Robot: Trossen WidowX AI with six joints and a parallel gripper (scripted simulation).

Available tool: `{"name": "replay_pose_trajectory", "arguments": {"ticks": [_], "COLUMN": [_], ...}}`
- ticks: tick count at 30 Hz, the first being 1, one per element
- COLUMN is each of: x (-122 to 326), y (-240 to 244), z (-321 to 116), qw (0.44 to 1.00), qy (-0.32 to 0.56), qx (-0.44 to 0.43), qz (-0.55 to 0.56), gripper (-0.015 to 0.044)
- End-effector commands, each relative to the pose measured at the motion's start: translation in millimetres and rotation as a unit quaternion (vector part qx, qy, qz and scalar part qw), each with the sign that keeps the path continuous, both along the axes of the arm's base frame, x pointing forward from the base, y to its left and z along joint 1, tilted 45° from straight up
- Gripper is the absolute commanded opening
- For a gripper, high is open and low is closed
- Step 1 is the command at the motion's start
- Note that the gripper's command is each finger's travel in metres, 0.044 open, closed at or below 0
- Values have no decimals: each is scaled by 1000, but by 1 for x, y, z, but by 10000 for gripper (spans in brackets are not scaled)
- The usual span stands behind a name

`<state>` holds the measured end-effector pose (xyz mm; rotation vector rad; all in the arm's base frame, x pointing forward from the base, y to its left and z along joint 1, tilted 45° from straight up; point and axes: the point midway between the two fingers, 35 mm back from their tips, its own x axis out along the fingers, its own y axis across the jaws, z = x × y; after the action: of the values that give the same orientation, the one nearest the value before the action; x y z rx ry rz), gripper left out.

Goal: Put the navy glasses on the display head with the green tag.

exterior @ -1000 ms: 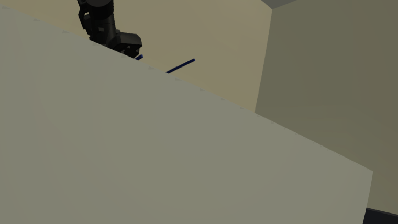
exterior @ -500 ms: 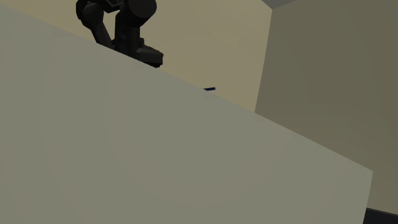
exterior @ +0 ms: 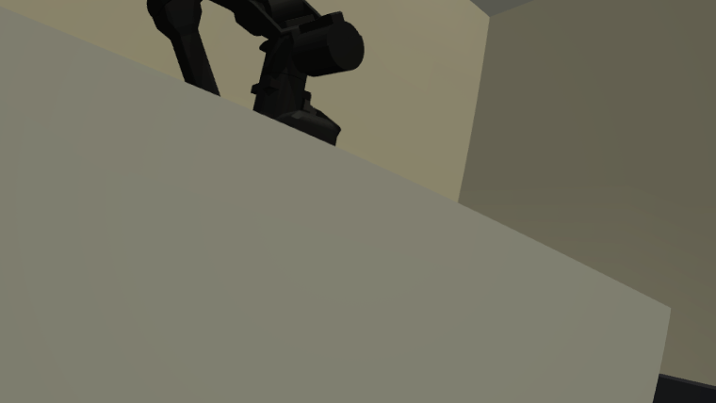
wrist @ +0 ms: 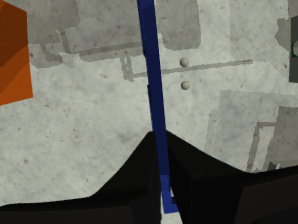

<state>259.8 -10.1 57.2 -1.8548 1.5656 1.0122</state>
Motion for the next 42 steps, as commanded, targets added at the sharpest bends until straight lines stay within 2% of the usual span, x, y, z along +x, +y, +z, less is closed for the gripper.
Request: {"name": "replay_pose_trajectory", "arguments": {"ticks": [1, 14, 42], "x": [6, 10, 14], "y": [10, 15, -8], "z": [-8, -26, -49], "qw": [999, 996, 997], "qy": [-17, -46, -38], "qx": [-28, -77, -70], "qz": [-4, -1, -8], "gripper": [0, 0, 0]}}
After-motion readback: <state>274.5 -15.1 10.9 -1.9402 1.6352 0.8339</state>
